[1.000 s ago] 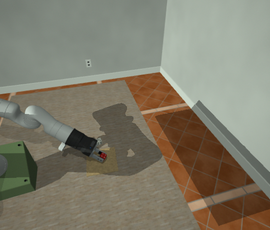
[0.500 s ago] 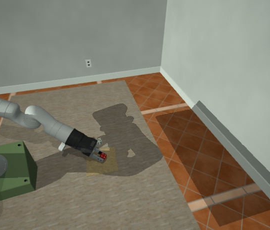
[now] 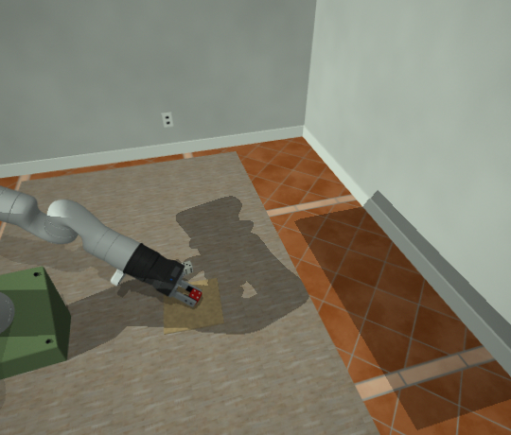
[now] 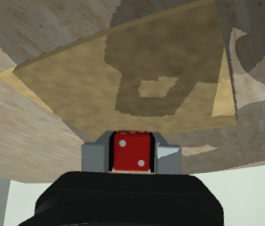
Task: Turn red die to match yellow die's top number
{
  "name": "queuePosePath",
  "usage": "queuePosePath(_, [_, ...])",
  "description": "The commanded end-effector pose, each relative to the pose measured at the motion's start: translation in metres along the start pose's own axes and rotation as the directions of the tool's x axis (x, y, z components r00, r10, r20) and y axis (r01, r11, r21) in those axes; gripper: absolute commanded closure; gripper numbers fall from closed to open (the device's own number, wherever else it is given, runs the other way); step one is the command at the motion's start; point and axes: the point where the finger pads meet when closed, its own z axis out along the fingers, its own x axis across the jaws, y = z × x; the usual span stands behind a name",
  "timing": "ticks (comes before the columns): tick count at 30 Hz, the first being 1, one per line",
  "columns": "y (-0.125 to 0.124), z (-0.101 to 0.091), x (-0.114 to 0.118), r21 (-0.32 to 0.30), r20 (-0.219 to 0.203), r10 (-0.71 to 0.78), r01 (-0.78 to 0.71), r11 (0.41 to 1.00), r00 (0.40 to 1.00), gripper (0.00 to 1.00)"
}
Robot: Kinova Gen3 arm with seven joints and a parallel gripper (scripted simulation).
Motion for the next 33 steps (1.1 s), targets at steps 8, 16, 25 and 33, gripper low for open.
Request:
queuePosePath(8, [-0.007,0.003,0.002,0.003,-0.005,0.0,0.0,1.0,1.0,0.51])
queuePosePath(16, [-0.011,0.005,0.002,0.003,-0.005,0.0,0.0,1.0,1.0,0.51])
queuePosePath(25, [-0.014,0.007,0.002,0.003,-0.005,0.0,0.0,1.0,1.0,0.51])
queuePosePath(33, [-0.014,0.007,0.002,0.003,-0.005,0.0,0.0,1.0,1.0,0.51])
